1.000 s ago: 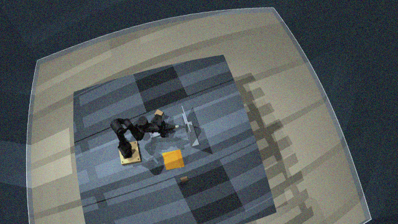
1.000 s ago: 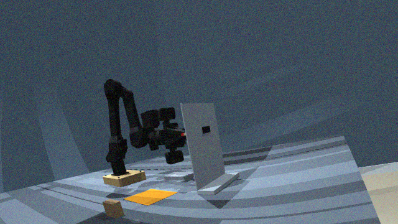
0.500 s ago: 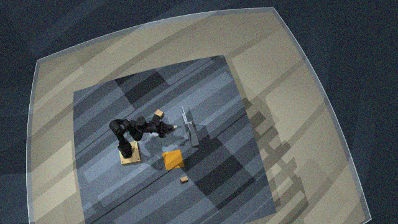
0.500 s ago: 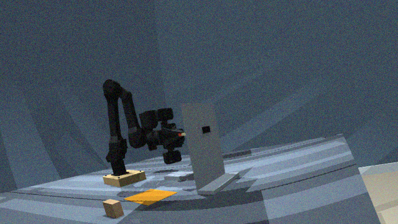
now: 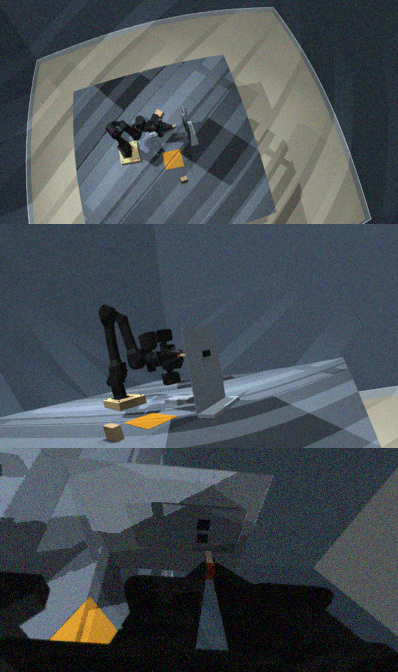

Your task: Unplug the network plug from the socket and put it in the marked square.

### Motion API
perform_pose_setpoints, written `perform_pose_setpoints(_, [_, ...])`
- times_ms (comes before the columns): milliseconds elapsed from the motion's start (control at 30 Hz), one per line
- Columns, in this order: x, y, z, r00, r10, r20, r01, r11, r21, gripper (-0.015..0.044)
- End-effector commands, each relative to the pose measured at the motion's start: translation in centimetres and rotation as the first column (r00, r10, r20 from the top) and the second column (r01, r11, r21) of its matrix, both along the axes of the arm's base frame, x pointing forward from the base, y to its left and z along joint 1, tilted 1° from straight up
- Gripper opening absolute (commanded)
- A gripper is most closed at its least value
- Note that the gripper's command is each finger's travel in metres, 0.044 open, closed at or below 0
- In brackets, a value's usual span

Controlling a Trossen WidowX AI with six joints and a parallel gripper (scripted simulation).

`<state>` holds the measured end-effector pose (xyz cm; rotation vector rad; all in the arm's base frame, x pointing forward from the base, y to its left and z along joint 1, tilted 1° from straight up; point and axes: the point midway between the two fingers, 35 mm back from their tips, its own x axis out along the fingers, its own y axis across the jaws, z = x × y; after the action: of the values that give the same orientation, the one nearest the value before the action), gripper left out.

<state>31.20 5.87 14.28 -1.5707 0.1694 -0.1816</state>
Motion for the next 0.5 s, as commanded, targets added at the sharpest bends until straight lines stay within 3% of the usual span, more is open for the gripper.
perform_pose_setpoints(0, [-0.1,0.0,0.4,1.0,-0.003,0.0,0.003,1.0,0.0,0.0])
perform_pose_setpoints(467, [-0.6,-0.1,2.3,1.0,-0.005,0.0,0.005,1.0,0.002,0.0])
